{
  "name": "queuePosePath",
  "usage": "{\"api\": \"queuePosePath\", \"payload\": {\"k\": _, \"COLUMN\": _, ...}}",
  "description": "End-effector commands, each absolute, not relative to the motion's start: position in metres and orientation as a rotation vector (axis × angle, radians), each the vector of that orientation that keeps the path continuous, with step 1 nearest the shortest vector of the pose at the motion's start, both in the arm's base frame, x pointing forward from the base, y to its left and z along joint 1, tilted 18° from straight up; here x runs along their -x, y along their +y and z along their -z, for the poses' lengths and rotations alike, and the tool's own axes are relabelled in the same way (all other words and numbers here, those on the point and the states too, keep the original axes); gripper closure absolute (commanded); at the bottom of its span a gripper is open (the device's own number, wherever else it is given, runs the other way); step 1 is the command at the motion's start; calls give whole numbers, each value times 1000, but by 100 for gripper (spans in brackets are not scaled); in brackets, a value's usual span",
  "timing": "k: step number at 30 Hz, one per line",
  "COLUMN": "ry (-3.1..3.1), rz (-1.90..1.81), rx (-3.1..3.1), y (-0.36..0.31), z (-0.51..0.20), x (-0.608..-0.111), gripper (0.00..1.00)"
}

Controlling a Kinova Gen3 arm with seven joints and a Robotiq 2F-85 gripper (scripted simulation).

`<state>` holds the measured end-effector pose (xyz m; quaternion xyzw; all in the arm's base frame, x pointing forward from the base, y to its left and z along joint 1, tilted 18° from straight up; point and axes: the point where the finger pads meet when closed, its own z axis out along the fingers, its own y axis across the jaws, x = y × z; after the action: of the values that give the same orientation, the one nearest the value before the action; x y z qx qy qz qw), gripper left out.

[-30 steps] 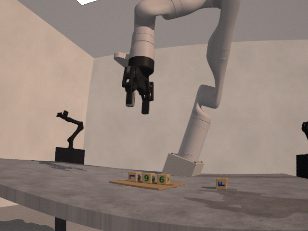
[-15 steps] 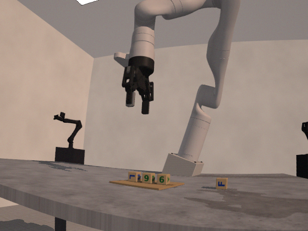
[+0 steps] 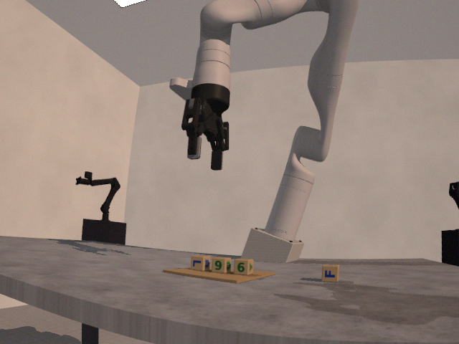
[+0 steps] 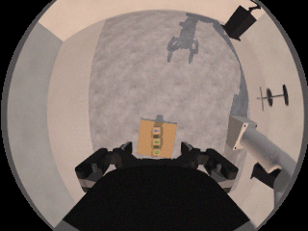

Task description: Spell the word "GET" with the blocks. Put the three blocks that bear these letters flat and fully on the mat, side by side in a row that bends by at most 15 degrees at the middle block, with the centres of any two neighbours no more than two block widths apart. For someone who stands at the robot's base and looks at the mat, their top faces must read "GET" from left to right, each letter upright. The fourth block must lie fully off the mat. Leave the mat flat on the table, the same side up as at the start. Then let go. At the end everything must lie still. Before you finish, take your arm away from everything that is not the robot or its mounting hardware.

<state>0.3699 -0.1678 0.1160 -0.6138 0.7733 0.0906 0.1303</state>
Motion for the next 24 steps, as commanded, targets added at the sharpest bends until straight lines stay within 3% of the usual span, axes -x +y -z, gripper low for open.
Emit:
{"api": "queuePosePath", "payload": {"k": 1, "ry": 2246, "rz": -261, "rx": 1783, "y": -168, "z": -117, "x": -370, "gripper": 0}}
{"api": "queuePosePath", "payload": {"k": 24, "ry": 2246, "rz": -261, "rx": 1783, "y": -168, "z": -117, "x": -370, "gripper": 0}}
